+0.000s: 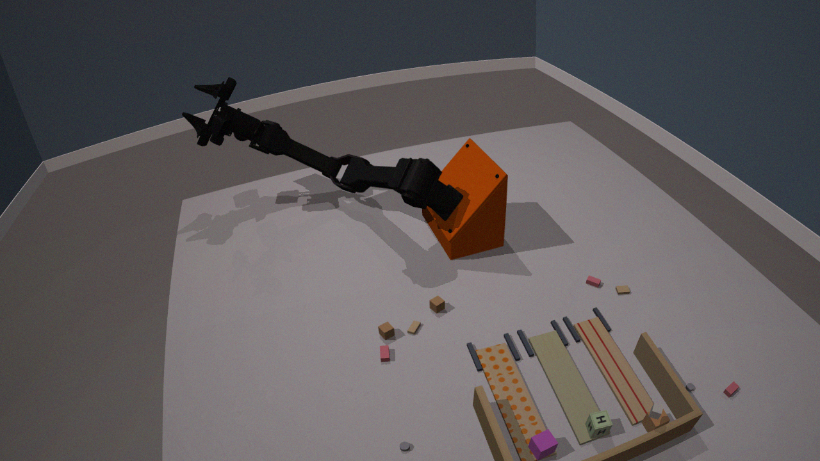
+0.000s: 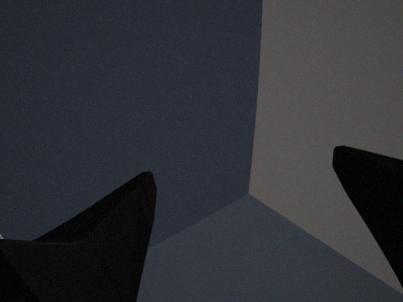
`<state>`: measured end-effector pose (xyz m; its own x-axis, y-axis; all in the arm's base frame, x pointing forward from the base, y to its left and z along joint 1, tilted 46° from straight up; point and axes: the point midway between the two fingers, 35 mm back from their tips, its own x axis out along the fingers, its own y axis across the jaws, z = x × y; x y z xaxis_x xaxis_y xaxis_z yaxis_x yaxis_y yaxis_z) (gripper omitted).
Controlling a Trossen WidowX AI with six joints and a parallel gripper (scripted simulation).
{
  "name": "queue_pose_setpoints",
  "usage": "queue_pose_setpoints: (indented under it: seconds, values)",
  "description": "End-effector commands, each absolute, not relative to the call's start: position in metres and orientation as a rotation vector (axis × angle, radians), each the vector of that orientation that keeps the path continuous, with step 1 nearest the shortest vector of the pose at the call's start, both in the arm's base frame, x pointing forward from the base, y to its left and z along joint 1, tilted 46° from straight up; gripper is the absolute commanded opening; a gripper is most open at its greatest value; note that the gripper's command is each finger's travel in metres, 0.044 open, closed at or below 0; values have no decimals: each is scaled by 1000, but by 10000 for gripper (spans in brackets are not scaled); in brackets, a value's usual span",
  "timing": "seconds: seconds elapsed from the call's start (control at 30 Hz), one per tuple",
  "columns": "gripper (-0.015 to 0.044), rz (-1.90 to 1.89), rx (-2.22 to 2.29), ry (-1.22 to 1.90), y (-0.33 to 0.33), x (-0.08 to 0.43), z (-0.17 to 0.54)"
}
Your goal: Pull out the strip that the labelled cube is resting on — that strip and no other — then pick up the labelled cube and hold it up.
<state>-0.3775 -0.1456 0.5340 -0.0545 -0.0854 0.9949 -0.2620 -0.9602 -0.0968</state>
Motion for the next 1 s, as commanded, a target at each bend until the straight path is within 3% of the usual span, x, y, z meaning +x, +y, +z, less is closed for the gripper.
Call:
queue_pose_setpoints:
  seconds: [0.0, 0.3, 0.53, 0.97]
  values:
    - [400, 2152, 2074, -388, -145, -375, 536]
    - [400, 1736, 2155, -520, -125, -262, 599]
    - [400, 1327, 2132, -577, -97, -146, 632]
    - [400, 627, 1836, -508, -28, 71, 617]
